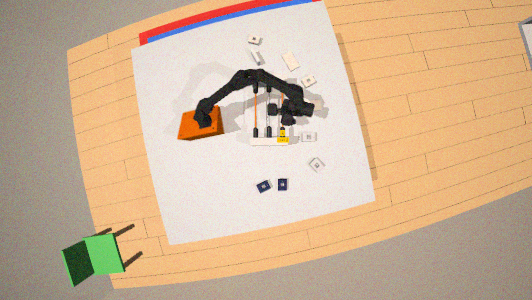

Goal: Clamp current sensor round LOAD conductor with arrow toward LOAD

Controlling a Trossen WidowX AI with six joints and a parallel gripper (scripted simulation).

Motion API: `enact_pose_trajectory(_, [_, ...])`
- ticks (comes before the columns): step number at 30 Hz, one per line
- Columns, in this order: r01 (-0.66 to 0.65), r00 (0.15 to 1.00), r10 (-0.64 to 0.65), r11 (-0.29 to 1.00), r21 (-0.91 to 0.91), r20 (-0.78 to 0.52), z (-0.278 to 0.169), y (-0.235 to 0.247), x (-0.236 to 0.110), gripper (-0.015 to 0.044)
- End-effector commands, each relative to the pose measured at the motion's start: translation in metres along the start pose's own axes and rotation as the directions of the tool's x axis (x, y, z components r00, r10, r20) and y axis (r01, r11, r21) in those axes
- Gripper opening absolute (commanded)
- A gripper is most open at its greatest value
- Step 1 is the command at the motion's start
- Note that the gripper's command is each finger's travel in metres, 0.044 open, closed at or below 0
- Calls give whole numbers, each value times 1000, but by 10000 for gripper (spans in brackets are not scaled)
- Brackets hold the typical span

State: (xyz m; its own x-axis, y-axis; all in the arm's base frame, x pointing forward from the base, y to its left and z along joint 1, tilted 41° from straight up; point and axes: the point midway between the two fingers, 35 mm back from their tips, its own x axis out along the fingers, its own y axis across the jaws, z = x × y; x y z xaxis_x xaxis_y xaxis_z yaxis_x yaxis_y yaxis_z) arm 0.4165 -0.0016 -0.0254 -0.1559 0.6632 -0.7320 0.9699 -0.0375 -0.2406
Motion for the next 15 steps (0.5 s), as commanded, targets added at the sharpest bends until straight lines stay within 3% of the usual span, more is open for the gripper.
enact_pose_trajectory(1, [-66,998,66,998,6,-3,0,0,-2,0])
enact_pose_trajectory(2, [-17,1000,17,1000,0,0,0,0,0,0])
enact_pose_trajectory(15, [20,1000,-20,1000,1,1,0,0,0,0])
